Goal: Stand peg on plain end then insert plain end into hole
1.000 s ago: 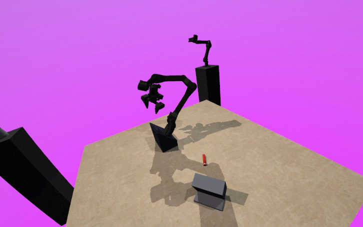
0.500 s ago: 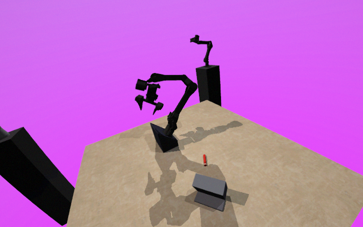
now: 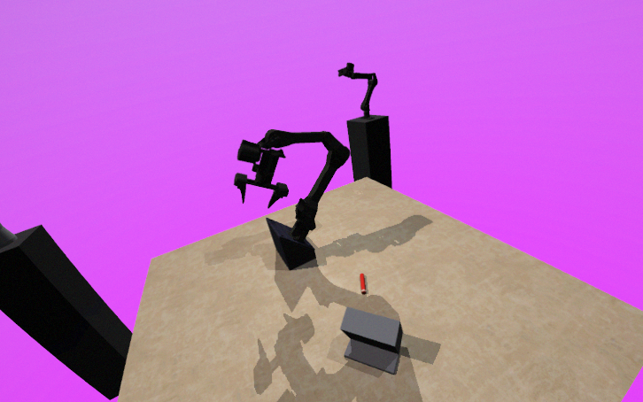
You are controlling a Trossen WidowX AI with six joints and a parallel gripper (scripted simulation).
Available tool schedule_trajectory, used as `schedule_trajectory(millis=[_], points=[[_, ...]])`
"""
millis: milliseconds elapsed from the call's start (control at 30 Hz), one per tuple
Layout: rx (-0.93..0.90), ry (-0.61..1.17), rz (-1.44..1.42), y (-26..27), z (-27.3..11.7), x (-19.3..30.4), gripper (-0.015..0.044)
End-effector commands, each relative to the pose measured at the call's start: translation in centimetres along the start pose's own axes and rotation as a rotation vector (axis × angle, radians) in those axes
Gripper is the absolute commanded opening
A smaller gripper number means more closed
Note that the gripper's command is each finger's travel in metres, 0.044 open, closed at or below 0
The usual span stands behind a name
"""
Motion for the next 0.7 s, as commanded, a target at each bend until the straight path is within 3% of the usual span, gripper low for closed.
schedule_trajectory(millis=[0,667], points=[[-0.006,0.028,-0.095,-0.3,-0.1,1.6,0.044],[-0.021,0.103,-0.719,-3.3,-0.7,10.3,0.044]])
Point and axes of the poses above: the point midway between the two fingers, 35 mm back from their tips, its own z axis out along the fingers, its own y axis across the jaws, x = y × z, the point moved 5 cm from there along -z, back along the fingers, and after that the axes turned 10 degrees about z, right-handed, at the moved point
